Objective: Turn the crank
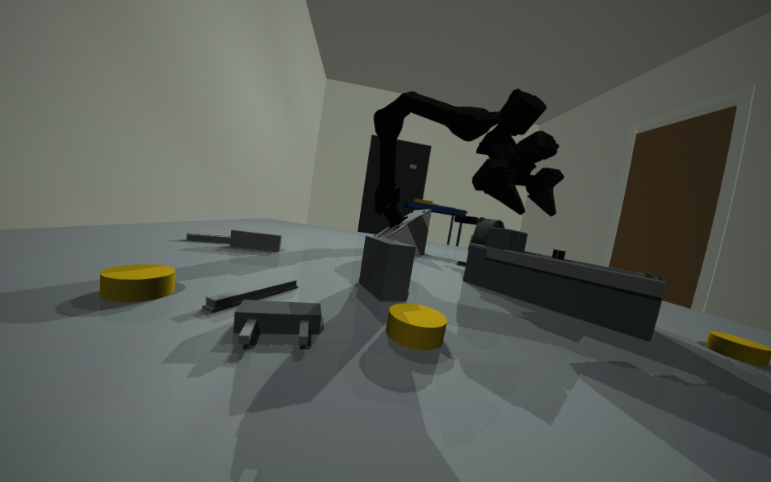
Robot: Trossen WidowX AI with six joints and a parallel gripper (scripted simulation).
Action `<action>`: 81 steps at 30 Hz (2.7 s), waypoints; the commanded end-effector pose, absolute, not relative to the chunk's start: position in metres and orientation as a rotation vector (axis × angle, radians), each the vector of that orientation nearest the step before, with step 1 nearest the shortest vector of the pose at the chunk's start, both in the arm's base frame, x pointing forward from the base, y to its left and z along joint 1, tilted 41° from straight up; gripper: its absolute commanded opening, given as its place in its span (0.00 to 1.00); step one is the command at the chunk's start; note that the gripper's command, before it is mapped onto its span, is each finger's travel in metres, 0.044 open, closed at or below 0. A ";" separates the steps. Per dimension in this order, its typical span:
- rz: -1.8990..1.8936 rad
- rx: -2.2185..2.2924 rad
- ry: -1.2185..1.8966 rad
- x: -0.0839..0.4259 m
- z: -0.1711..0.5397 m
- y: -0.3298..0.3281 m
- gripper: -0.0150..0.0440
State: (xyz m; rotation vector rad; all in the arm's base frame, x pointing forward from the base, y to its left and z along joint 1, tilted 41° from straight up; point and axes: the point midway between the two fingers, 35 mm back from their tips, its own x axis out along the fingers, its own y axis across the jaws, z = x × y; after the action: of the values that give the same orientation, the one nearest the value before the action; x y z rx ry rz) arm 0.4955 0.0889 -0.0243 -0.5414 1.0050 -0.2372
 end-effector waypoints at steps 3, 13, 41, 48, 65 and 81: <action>-0.237 -0.542 1.005 0.495 -0.024 0.089 0.69; -0.237 -0.542 1.005 0.495 -0.024 0.089 0.25; -0.237 -0.541 1.005 0.495 -0.024 0.089 0.70; -0.237 -0.541 1.005 0.495 -0.024 0.089 1.00; -0.237 -0.541 1.005 0.495 -0.024 0.089 0.29; -0.237 -0.541 1.005 0.495 -0.024 0.089 0.25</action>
State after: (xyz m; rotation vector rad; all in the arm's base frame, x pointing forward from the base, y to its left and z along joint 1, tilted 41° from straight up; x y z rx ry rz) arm 0.4955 0.0890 -0.0244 -0.5406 1.0053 -0.2367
